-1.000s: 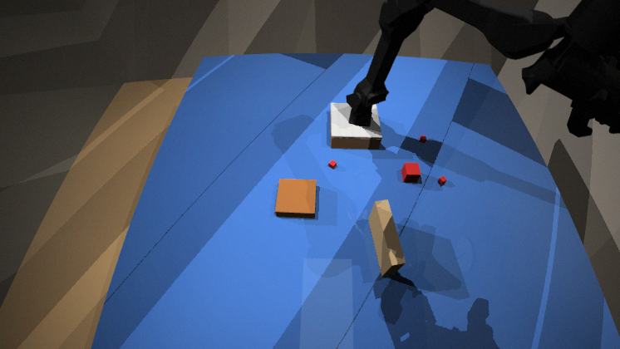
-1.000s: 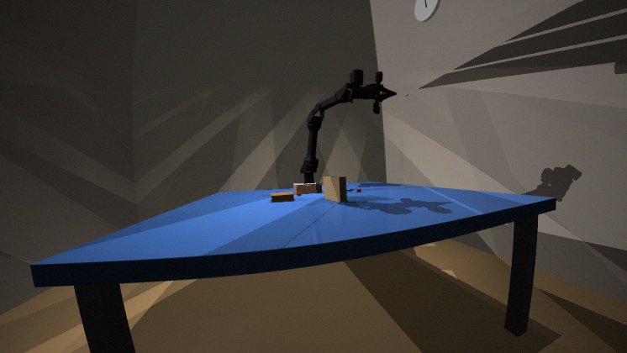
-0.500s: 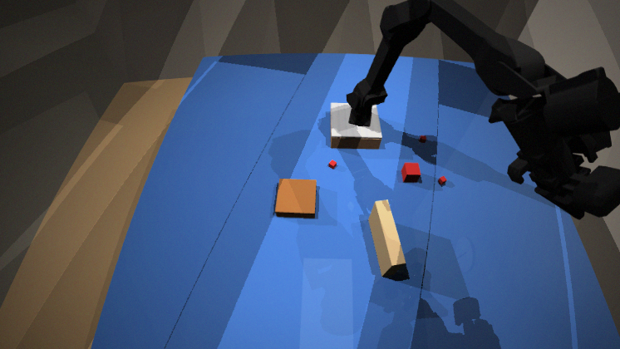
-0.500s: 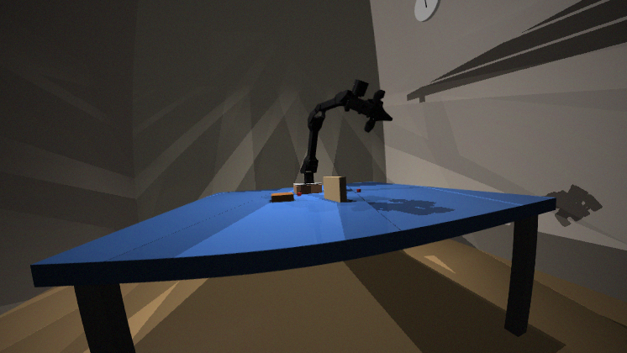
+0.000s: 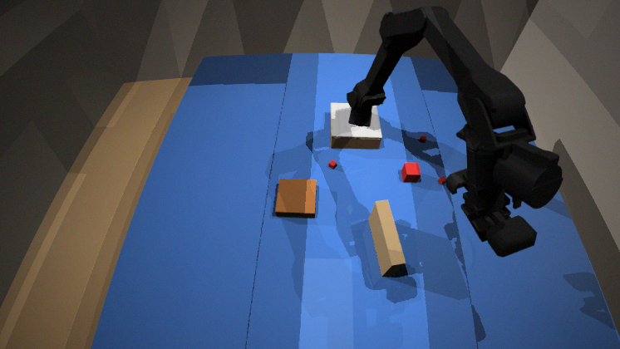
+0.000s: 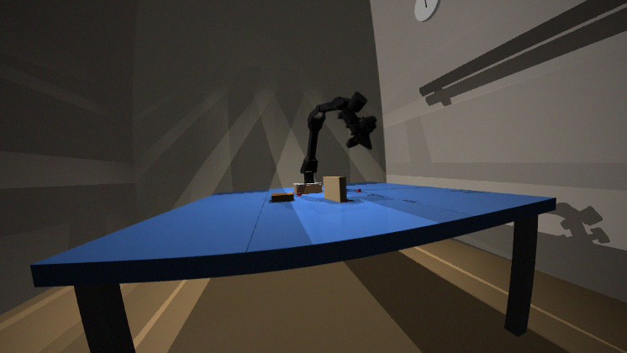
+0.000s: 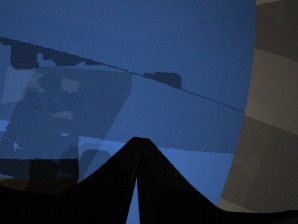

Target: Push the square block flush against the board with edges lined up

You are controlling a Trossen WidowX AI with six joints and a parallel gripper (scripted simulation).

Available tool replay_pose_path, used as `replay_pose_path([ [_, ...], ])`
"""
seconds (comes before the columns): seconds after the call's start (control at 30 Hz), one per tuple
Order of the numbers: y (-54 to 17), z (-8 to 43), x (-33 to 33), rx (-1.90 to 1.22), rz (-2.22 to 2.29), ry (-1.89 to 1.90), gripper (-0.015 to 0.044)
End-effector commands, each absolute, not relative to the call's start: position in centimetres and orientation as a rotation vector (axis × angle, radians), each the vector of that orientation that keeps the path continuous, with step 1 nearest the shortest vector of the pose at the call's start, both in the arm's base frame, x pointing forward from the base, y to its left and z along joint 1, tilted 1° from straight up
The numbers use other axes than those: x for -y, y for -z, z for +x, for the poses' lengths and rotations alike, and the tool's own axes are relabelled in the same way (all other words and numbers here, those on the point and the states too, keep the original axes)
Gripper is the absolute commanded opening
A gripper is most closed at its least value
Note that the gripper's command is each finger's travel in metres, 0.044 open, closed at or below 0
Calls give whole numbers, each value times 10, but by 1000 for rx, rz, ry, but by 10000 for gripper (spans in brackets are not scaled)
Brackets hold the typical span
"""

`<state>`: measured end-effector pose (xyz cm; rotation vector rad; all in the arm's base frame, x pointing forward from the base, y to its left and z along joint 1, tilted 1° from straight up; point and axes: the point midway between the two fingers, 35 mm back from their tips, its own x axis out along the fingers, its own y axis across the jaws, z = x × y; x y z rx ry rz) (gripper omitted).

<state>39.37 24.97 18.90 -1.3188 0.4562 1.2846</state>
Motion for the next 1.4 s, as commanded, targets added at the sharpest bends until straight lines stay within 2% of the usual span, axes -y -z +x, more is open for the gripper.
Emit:
replay_pose_path([
  [0.0, -164, 388, -226, -591, -1365, -1317, 0],
  [0.4, -115, 356, -149, -988, -1468, -1454, 0],
  [0.6, -112, 356, -148, -993, -1469, -1457, 0],
  [0.77, -65, 357, -149, -994, -1467, -1457, 0],
  [1.37, -65, 361, -139, -994, -1468, -1457, 0],
])
